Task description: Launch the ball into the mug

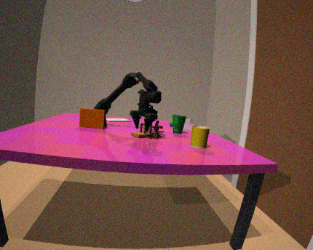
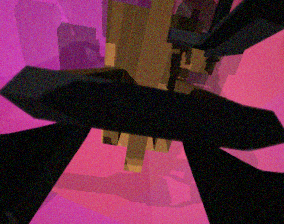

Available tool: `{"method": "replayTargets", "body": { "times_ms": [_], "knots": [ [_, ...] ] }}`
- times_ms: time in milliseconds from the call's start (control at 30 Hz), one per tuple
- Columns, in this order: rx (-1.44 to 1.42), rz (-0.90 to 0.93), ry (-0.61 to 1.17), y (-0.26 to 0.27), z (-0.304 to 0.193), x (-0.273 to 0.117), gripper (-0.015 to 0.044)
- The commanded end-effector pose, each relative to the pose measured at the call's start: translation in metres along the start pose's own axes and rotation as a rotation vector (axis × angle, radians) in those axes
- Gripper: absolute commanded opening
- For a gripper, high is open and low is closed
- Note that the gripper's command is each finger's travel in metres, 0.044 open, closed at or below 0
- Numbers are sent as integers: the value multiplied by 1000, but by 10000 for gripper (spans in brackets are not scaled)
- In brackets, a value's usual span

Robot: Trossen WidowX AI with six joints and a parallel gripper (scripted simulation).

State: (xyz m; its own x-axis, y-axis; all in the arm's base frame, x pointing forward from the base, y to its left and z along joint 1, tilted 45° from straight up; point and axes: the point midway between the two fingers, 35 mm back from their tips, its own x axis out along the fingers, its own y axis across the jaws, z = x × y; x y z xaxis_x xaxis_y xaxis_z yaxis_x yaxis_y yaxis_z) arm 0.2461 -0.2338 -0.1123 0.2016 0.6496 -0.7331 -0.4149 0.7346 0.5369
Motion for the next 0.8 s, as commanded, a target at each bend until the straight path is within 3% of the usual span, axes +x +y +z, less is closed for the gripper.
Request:
{"method": "replayTargets", "body": {
  "times_ms": [0, 367, 600, 700, 767],
  "knots": [
    [9, 5, -4, 2, -1, 5, 440],
    [0, 1, 0, 0, 0, 1, 151],
    [0, 1, 0, 0, 0, -1, 85],
    [3, 3, 2, 0, 0, -37, 6],
    [3, 4, 3, 1, -1, -48, 0]
  ]
}}
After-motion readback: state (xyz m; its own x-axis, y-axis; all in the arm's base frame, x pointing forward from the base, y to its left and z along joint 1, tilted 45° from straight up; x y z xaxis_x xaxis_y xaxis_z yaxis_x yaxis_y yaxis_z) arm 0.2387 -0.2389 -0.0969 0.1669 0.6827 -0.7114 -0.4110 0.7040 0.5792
